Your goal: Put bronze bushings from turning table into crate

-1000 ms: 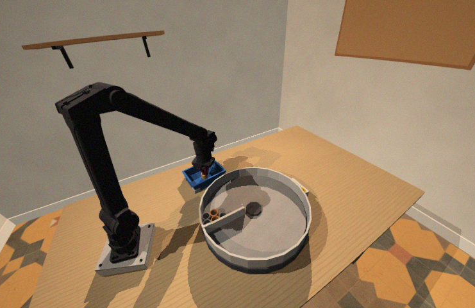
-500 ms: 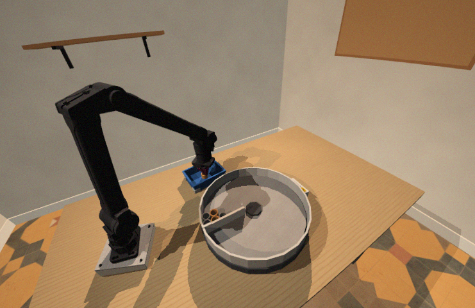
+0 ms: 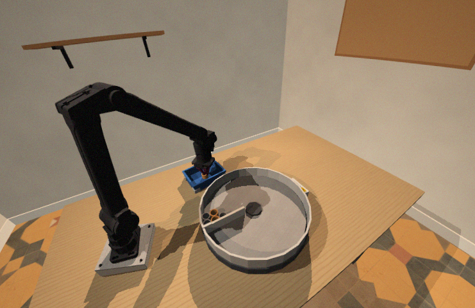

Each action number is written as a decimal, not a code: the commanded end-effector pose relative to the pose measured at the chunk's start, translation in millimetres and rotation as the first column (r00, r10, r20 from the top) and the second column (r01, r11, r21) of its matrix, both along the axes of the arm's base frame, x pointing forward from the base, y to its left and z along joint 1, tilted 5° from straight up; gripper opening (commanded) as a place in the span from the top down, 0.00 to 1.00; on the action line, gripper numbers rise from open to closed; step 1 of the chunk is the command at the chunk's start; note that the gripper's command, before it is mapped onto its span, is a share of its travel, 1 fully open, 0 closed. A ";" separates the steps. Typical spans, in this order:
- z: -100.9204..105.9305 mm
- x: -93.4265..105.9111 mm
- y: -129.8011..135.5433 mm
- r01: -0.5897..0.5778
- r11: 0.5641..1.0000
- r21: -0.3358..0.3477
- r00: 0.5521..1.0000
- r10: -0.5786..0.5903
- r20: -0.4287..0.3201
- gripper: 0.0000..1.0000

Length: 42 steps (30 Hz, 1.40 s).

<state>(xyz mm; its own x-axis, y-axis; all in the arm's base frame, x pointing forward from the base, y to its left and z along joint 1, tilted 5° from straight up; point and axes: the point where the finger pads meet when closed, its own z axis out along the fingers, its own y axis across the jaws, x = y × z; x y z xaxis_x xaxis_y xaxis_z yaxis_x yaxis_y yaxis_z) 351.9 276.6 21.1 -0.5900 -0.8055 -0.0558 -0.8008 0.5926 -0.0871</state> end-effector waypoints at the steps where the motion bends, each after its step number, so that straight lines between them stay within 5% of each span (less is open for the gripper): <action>1: -7.1 2.3 -5.4 -0.002 1.000 -0.006 1.000 0.001 -0.007 0.86; 32: -5.6 -1.6 -7.8 -0.003 1.000 -0.017 1.000 0.002 -0.021 0.86; 38: 40.2 15.5 12.1 -0.005 0.999 0.039 0.999 0.003 0.048 0.86; 42: 46.8 13.3 13.7 -0.005 0.999 0.039 0.999 0.004 0.047 0.86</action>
<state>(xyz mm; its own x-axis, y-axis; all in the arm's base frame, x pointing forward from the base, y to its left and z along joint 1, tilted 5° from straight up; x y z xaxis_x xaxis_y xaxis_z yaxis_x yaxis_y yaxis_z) 346.2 271.8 35.4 -0.5904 -0.8058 -0.0456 -0.8015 0.5920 -0.0846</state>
